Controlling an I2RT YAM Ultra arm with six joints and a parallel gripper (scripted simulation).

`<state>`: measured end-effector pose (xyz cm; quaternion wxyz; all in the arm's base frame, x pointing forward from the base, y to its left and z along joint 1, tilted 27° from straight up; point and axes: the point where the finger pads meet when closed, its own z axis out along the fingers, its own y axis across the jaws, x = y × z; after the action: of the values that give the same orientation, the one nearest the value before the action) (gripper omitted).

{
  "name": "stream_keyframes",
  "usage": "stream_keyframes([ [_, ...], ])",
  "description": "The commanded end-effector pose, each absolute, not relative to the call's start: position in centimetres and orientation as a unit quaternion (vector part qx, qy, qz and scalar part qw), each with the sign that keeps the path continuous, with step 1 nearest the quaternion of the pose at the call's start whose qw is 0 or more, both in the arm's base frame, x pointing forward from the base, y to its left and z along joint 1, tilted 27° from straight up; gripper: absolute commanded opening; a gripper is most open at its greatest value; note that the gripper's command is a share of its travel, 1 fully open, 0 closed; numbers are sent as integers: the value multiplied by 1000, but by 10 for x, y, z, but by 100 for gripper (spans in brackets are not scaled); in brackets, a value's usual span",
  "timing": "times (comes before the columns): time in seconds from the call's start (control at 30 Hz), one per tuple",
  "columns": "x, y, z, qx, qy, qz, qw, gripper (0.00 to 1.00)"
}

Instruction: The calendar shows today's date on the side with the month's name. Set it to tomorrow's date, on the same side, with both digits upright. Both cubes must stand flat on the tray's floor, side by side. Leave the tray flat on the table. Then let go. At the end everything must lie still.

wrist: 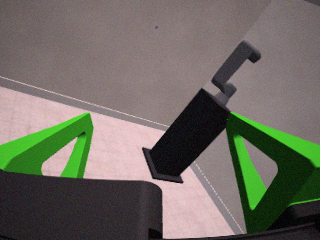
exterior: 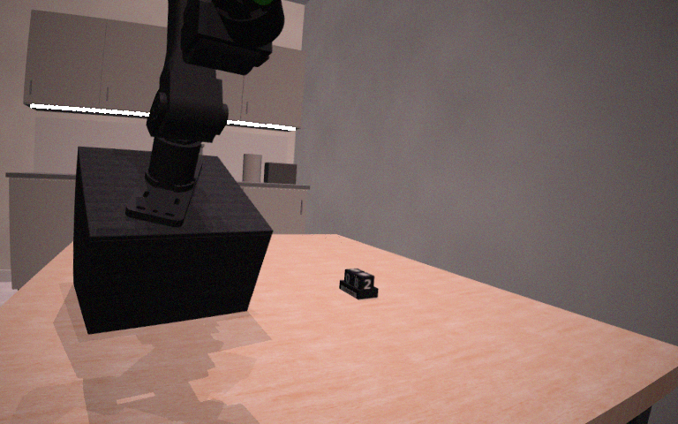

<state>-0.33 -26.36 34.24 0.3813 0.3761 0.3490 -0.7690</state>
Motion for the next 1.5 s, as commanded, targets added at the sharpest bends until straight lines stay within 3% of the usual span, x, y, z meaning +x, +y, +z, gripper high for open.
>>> stream_keyframes([
  [0.0,-4,-262,345,376,344,-770,384,100],
  [0.77,9,-270,344,367,368,-763,385,100],
  [1.03,98,-306,314,291,525,-709,370,100],
  [1.13,105,-307,311,284,536,-705,368,100],
  [1.47,229,-299,253,120,705,-617,328,100],
])
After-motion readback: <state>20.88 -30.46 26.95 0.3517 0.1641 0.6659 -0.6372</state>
